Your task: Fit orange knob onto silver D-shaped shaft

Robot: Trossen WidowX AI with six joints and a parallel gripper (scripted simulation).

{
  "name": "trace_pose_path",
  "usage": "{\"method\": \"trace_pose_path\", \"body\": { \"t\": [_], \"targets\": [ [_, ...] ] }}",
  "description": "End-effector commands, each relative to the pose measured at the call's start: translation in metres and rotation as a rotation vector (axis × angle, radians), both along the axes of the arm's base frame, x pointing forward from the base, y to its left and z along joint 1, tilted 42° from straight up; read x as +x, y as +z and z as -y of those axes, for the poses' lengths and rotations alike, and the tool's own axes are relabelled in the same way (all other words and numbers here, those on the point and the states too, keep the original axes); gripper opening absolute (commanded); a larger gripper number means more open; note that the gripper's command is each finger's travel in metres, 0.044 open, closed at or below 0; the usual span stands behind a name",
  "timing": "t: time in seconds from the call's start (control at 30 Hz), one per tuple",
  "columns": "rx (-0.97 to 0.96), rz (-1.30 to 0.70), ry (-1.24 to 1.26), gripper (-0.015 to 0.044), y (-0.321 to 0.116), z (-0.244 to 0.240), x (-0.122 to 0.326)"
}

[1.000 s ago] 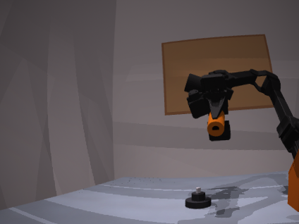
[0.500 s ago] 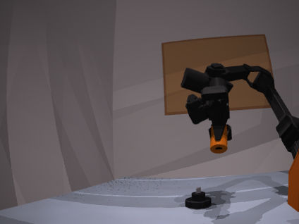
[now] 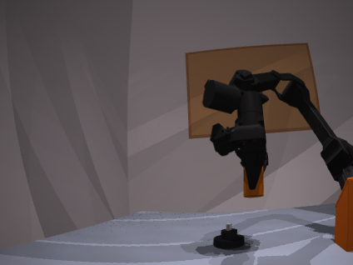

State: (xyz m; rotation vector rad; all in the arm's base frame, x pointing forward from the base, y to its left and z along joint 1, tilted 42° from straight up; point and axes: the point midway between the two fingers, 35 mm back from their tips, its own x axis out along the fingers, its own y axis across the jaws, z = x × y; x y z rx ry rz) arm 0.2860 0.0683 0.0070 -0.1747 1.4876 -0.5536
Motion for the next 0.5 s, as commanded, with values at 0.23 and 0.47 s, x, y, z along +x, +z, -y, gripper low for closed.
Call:
{"method": "trace_pose_path", "body": {
  "t": [0.23,0.47],
  "targets": [
    [-0.207,-0.031,-0.023,0.0000,-0.016,0.005,0.004],
    [-0.211,-0.030,-0.024,0.0000,-0.037,0.021,0.007]
  ]
}}
